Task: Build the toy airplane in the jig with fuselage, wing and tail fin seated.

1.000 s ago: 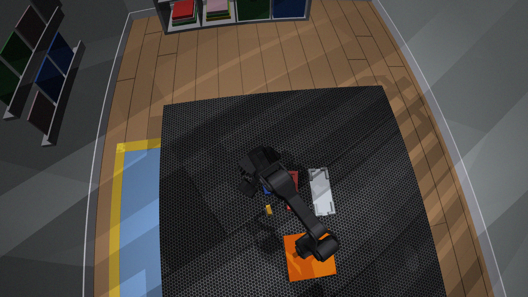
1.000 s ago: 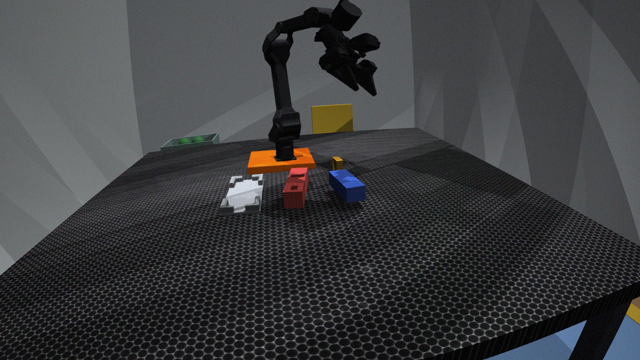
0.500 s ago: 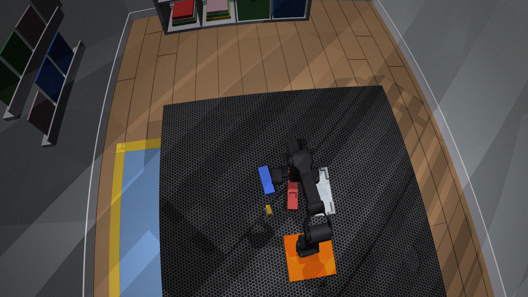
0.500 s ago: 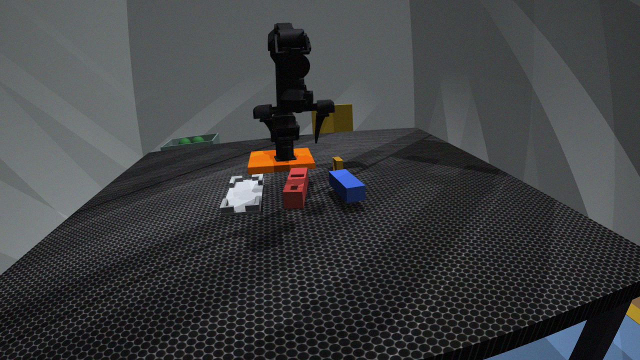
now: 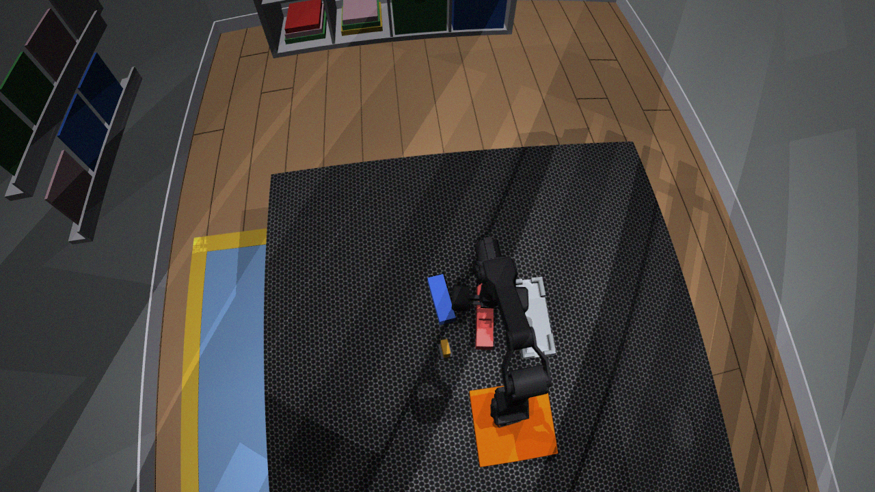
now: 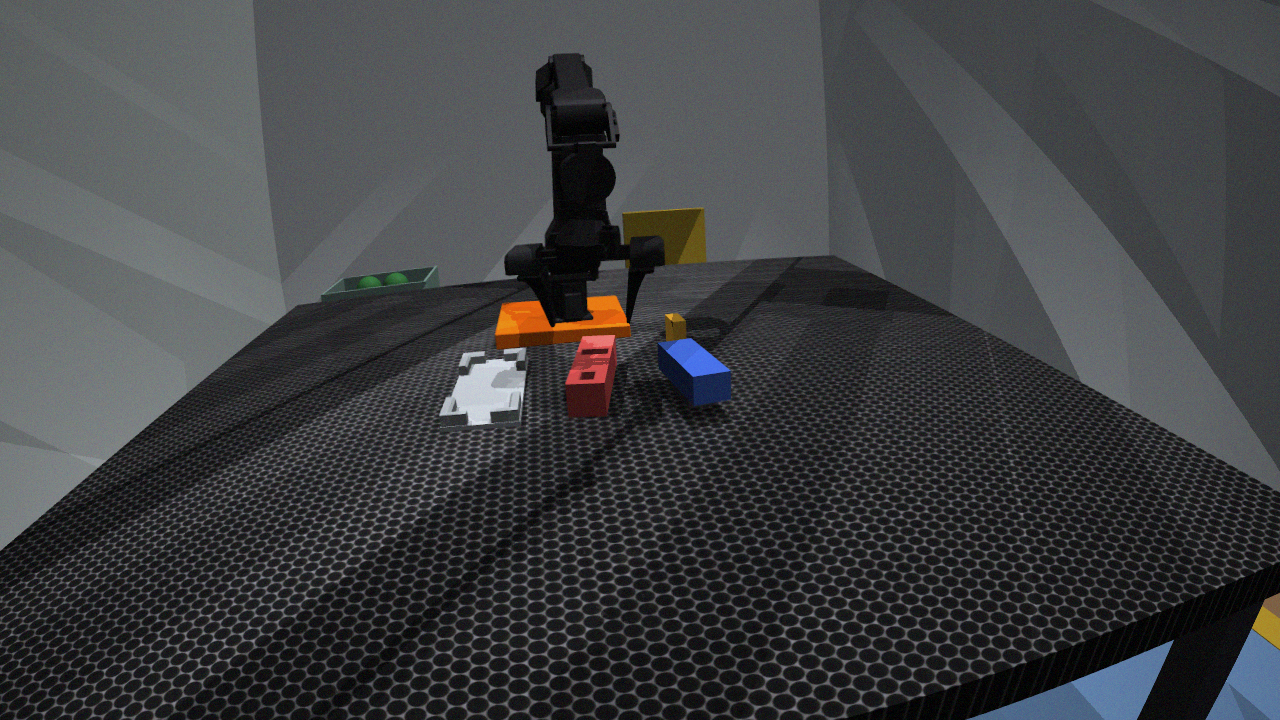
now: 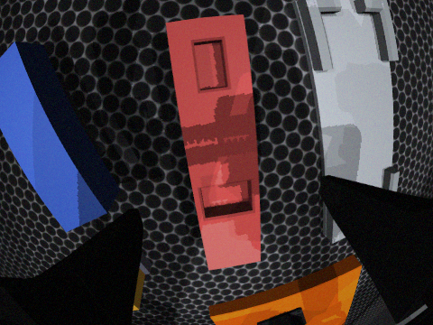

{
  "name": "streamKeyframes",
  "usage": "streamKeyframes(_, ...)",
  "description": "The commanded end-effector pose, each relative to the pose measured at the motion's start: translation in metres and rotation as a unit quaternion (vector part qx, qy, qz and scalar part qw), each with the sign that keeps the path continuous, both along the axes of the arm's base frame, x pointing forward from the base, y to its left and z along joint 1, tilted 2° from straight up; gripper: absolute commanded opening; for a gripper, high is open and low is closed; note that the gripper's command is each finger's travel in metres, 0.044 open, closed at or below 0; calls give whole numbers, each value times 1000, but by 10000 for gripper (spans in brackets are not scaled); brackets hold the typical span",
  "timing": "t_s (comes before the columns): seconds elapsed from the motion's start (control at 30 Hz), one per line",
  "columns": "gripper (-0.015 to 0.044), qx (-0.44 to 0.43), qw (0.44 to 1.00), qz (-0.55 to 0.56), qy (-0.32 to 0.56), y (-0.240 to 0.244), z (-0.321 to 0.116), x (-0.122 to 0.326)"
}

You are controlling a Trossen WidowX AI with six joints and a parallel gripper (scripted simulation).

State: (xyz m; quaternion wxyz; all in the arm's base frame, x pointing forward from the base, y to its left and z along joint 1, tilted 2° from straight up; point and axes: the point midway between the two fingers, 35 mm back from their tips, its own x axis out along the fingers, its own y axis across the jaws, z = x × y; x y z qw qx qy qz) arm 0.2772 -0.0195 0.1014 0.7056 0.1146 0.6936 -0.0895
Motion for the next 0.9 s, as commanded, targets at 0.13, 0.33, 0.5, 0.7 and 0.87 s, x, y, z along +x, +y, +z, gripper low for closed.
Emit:
streamKeyframes(0.13, 440, -2, 1000, -3, 1, 0, -23, 0)
streamKeyframes(0.33, 440, -2, 1000, -3, 1, 0, -28, 0)
streamKeyframes(0.5, 440, -2, 1000, -3, 1, 0, -36, 1)
streamKeyframes(0.7, 440, -2, 1000, -3, 1, 0, -46, 1)
streamKeyframes(0.87, 440, -2, 1000, -3, 1, 1, -54, 1)
